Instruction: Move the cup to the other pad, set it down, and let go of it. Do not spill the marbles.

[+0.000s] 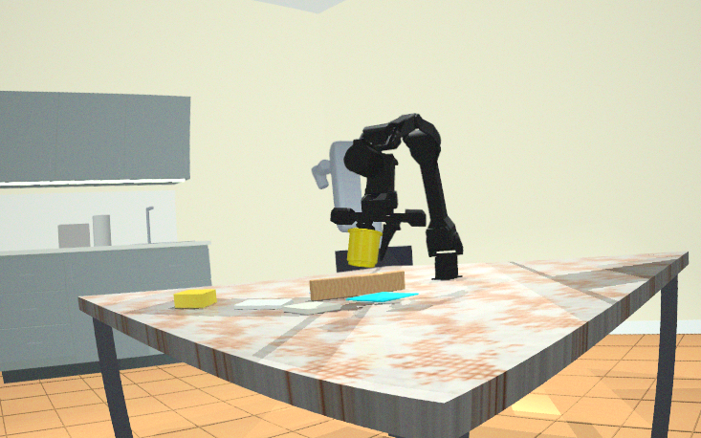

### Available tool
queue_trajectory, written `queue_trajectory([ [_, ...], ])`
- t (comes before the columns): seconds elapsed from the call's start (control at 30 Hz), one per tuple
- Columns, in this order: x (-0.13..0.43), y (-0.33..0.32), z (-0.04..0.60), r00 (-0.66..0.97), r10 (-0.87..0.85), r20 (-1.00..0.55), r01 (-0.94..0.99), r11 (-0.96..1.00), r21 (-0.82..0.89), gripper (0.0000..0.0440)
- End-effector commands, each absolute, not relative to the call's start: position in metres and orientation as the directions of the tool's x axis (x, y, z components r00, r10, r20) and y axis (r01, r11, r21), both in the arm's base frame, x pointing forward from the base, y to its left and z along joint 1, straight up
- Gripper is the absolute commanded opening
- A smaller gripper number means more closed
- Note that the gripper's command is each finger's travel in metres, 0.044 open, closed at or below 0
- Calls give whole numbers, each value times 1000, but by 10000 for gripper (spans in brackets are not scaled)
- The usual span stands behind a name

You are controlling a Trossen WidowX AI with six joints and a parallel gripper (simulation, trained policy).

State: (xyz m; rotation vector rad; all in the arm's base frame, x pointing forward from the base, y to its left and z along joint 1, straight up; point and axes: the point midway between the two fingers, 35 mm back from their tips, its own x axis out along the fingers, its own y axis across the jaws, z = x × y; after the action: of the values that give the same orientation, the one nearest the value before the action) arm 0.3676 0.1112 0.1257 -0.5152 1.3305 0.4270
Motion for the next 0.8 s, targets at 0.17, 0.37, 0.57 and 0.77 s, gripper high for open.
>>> queue_trajectory([
  [0.17,360,123,97,174,-14,-985,-558,822,-110,0],
  [0.37,352,126,80,162,-22,-986,-544,832,-108,2],
  [0.57,346,124,67,150,-34,-988,-528,842,-109,25],
  [0.77,346,120,60,154,-34,-987,-509,854,-109,72],
])
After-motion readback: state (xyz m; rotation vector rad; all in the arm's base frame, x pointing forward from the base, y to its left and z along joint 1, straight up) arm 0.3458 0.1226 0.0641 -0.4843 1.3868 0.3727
